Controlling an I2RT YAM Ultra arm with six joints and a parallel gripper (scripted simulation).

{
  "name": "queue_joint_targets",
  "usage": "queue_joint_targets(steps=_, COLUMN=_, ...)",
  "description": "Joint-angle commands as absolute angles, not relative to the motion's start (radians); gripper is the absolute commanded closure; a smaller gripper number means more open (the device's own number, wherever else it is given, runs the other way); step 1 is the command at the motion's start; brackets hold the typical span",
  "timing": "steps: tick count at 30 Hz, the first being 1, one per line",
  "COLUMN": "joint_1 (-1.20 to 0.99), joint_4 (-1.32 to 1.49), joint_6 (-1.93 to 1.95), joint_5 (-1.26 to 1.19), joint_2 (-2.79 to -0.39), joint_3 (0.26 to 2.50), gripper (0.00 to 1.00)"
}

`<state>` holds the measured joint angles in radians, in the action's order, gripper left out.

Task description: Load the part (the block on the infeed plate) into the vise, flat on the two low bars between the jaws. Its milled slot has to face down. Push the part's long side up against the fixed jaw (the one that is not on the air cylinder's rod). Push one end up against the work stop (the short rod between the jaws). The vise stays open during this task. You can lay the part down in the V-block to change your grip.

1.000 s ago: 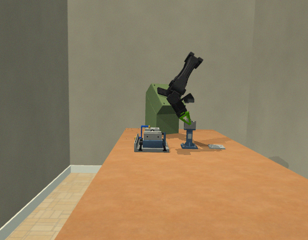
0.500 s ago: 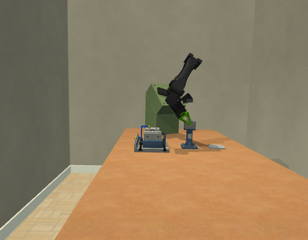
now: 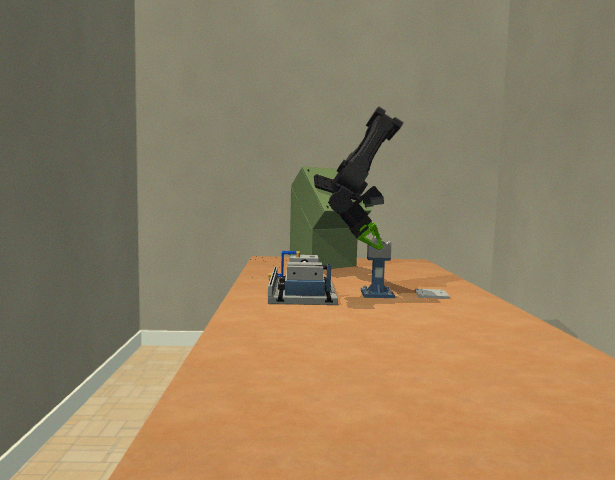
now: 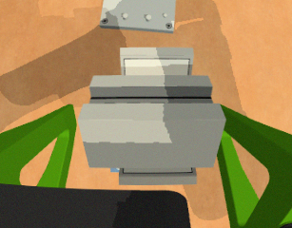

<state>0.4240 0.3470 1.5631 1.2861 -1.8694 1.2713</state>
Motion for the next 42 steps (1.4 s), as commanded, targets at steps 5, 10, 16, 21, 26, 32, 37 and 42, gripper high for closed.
queue_joint_targets(steps=5, joint_1=0.448, joint_4=0.35, joint_6=1.576, joint_5=1.329, joint_2=-1.867, joint_3=1.298, gripper=0.19)
queue_joint_targets(steps=10, joint_1=0.448, joint_4=0.348, joint_6=1.576, joint_5=1.333, joint_2=-1.884, joint_3=1.298, gripper=0.19)
queue_joint_targets(steps=16, joint_1=0.449, joint_4=0.349, joint_6=1.576, joint_5=1.336, joint_2=-1.885, joint_3=1.299, gripper=0.19)
queue_joint_targets(steps=21, joint_1=0.449, joint_4=0.349, joint_6=1.577, joint_5=1.336, joint_2=-1.886, joint_3=1.299, gripper=0.19)
queue_joint_targets(steps=26, joint_1=0.449, joint_4=0.349, joint_6=1.577, joint_5=1.336, joint_2=-1.886, joint_3=1.299, gripper=0.19)
queue_joint_targets(steps=32, joint_1=0.449, joint_4=0.349, joint_6=1.577, joint_5=1.336, joint_2=-1.886, joint_3=1.299, gripper=0.19)
queue_joint_targets(steps=37, joint_1=0.449, joint_4=0.349, joint_6=1.577, joint_5=1.336, joint_2=-1.886, joint_3=1.299, gripper=0.19)
queue_joint_targets(steps=42, joint_1=0.449, joint_4=0.349, joint_6=1.577, joint_5=1.336, joint_2=-1.886, joint_3=1.299, gripper=0.19)
